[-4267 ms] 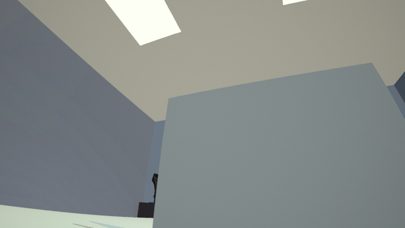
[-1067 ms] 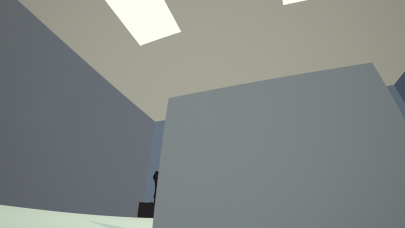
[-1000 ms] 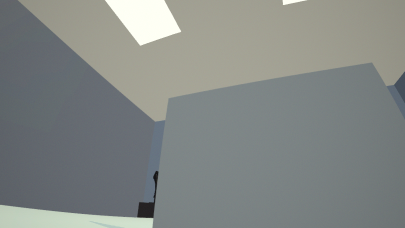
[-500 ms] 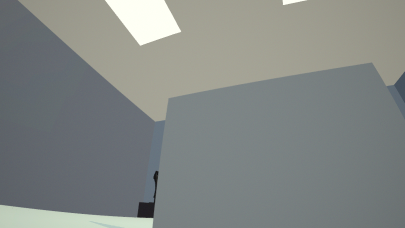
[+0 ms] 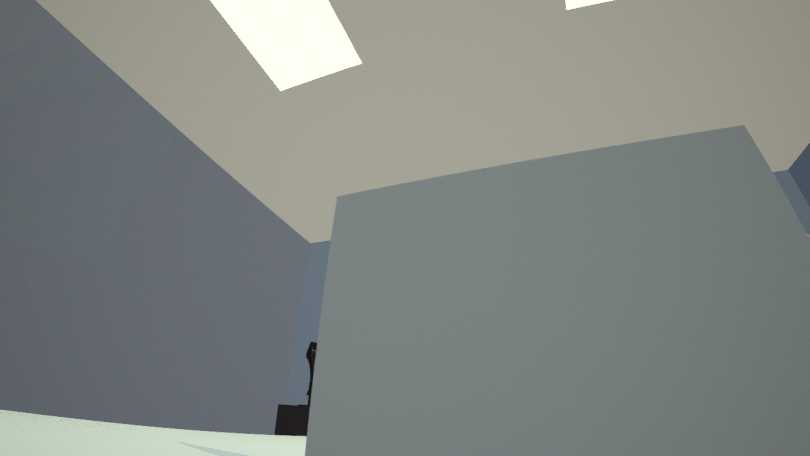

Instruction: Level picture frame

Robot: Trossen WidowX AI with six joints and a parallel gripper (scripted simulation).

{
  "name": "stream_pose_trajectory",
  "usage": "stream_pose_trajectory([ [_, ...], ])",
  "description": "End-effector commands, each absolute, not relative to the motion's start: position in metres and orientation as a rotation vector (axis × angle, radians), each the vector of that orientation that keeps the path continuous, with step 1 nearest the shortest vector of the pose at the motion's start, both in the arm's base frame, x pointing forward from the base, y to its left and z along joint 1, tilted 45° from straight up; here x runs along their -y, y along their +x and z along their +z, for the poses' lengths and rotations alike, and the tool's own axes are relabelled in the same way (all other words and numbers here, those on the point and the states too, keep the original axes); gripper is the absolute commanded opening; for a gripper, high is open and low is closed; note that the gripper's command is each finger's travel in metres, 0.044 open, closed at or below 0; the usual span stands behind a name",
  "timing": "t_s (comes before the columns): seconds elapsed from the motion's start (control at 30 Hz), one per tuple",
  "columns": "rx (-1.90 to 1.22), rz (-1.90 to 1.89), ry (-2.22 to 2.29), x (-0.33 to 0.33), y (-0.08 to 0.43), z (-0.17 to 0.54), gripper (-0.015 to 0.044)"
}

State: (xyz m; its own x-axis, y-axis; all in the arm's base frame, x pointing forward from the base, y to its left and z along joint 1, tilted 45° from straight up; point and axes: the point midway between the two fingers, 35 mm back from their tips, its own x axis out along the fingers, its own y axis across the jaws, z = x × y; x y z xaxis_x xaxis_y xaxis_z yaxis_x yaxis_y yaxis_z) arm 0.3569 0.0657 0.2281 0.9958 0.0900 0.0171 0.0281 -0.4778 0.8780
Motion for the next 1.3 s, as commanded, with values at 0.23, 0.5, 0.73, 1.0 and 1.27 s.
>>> stream_pose_trajectory([
  [0.23, -0.084, 0.075, 2.074, -0.0642, 0.3570, 0.2308, 0.0000],
  [0.5, -0.084, 0.075, 2.074, -0.0629, 0.3571, 0.2331, 0.0000],
  [0.73, -0.084, 0.075, 2.073, -0.0618, 0.3572, 0.2351, 0.0000],
  [1.0, -0.084, 0.075, 2.073, -0.0610, 0.3572, 0.2367, 0.0000],
  [1.27, -0.084, 0.075, 2.073, -0.0607, 0.3573, 0.2371, 0.0000],
])
